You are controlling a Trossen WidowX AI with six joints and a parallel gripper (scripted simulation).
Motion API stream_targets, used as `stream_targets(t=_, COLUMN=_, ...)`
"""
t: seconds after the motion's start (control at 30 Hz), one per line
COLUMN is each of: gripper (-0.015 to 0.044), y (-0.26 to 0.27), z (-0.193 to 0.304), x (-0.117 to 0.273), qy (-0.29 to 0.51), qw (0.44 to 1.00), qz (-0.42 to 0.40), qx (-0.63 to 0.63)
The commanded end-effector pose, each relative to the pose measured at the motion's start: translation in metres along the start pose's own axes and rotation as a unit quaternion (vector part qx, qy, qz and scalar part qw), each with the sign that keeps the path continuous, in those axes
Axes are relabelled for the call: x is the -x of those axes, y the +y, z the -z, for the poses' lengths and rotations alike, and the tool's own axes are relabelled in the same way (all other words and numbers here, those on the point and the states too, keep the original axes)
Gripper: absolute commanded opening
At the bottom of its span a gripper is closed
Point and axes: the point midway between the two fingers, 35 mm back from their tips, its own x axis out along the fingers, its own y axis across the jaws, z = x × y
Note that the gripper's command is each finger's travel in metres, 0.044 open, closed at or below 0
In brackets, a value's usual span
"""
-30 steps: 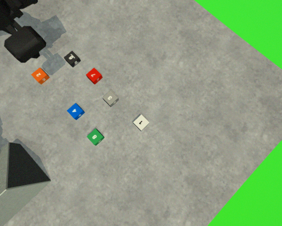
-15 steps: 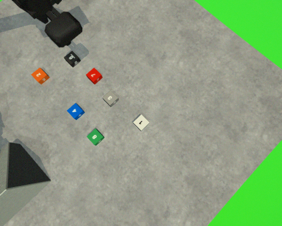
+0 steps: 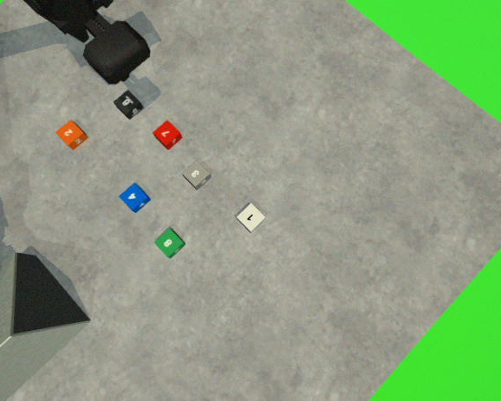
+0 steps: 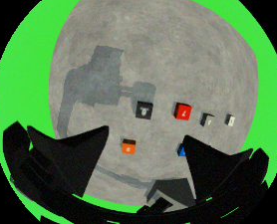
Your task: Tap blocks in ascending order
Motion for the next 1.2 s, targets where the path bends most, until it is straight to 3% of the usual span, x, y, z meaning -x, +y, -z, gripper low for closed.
stream_targets(t=0.0, gripper=0.04, y=-0.051, z=-0.002, x=0.0, qy=-0.001, qw=1.0, qz=0.001, qx=-0.005)
stream_targets(t=0.1, gripper=0.04, y=-0.082, z=0.001, x=0.0, qy=-0.001, qw=1.0, qz=0.0, qx=-0.004)
stream_targets(t=0.83, gripper=0.04, y=-0.082, z=0.001, x=0.0, qy=-0.001, qw=1.0, qz=0.0, qx=-0.004)
stream_targets(t=1.03, gripper=0.04, y=-0.164, z=0.02, x=0.0, qy=-0.001, qw=1.0, qz=0.002, qx=-0.005)
stream_targets(t=1.17, gripper=0.04, y=-0.168, z=0.021, x=0.0, qy=-0.001, qw=1.0, qz=0.002, qx=-0.004)
